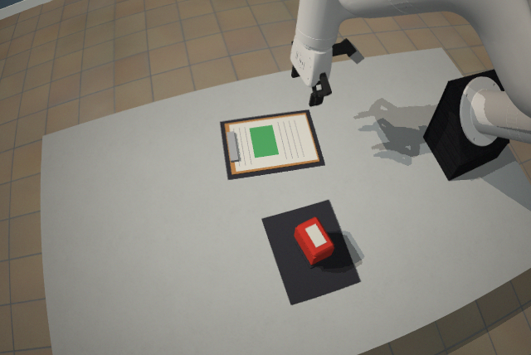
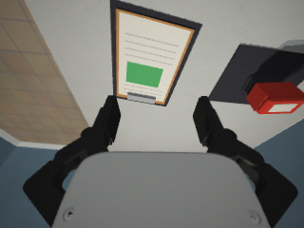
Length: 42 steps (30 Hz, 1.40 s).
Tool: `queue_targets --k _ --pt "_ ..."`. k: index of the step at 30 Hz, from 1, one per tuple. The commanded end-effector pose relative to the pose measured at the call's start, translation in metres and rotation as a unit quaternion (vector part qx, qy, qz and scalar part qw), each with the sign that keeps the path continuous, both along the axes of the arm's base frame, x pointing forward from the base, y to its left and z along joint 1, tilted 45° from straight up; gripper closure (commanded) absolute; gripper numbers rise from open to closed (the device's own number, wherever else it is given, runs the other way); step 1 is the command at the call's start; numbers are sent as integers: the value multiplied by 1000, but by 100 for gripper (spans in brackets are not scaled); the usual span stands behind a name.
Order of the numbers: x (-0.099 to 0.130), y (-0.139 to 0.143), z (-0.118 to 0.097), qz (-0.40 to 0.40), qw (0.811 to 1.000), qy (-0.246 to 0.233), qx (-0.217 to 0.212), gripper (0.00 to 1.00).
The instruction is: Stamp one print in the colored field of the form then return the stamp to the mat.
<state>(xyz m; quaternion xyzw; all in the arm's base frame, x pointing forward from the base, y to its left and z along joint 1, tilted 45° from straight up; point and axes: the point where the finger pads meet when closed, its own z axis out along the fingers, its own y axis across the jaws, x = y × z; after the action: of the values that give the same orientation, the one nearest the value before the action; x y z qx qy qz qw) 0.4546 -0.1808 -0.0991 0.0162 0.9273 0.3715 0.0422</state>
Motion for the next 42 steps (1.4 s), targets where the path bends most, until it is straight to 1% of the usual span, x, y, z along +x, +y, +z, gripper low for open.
queue_targets --k 1,3,7,9,42 --pt "0 -2 -1 -62 993 97 17 0" --pt "0 0 -3 -62 993 97 17 0" --pt "2 23 -27 -61 993 98 17 0" --pt "2 29 -34 -61 993 99 16 0" --pt "2 30 -34 -61 993 99 16 0"
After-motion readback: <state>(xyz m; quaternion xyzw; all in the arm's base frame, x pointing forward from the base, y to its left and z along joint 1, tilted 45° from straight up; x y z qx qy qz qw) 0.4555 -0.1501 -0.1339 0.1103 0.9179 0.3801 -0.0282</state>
